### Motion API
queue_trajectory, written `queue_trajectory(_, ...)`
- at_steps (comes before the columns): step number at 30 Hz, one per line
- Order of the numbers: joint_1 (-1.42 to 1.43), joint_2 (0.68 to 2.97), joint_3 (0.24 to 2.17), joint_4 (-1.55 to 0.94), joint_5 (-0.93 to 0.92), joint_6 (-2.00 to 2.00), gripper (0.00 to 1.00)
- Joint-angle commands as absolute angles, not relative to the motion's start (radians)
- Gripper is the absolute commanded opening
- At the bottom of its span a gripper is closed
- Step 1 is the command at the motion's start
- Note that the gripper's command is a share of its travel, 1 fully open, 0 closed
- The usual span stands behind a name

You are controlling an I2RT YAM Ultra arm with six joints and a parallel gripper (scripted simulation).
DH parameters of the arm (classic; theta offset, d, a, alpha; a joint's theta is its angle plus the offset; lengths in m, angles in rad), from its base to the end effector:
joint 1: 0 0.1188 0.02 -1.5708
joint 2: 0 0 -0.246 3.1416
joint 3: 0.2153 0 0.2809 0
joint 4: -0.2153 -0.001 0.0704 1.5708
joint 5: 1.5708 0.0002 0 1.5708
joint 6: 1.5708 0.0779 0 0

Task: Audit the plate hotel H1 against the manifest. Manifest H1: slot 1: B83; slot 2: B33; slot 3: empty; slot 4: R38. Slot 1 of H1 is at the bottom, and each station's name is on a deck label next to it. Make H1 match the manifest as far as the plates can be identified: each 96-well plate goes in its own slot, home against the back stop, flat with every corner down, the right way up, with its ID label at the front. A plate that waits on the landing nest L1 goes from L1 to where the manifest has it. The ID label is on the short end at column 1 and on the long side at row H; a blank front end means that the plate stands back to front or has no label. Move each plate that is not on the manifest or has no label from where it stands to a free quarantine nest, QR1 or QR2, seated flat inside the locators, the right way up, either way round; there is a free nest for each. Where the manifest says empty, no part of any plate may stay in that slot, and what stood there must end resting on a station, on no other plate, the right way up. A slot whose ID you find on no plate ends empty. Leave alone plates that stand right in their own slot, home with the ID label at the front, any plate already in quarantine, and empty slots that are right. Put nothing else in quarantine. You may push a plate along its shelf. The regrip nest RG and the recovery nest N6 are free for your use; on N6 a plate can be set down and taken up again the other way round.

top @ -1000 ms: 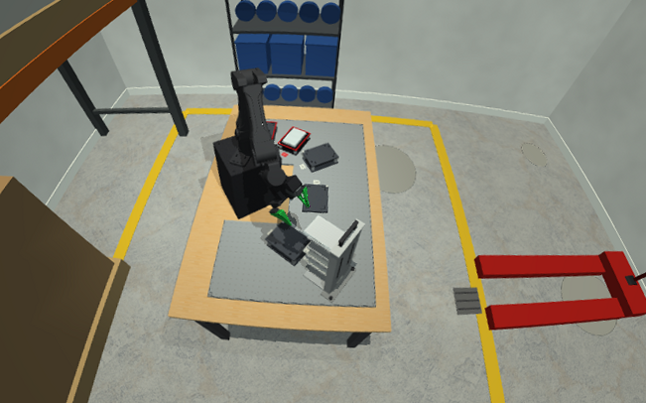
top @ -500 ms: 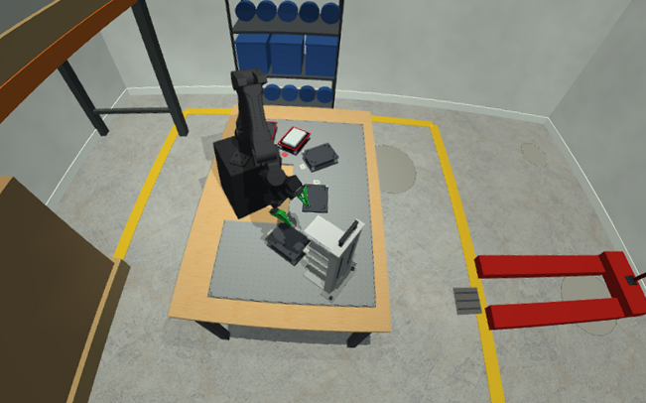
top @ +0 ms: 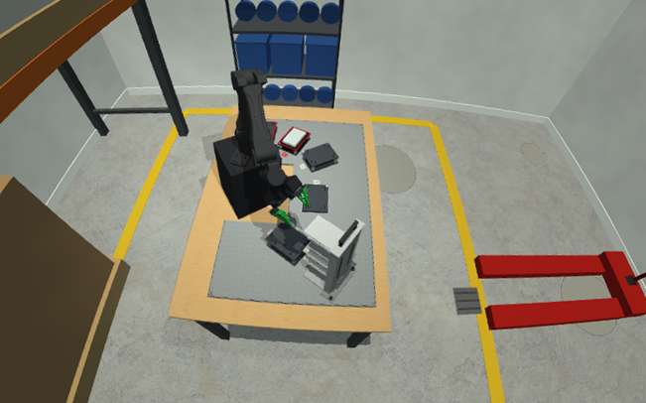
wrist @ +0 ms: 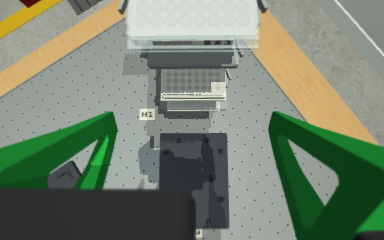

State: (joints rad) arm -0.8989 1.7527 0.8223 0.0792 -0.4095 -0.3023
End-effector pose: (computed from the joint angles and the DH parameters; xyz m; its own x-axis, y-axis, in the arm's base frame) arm 0.2553 -0.2696 0.0697 -0.6120 0.3308 -0.7183 0.3901 0.9164 0.0896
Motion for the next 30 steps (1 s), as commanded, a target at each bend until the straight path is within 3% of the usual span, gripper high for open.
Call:
queue_trajectory(1, -0.898, 1.748, 0.836, 0.088, -0.412, -0.301, 1.0)
queue_trajectory(15, -0.903, 1.725, 0.852, 0.102, -0.42, -0.304, 1.0)
queue_trajectory(30, -0.944, 1.666, 0.736, 0.091, -0.442, -0.337, 1.0)
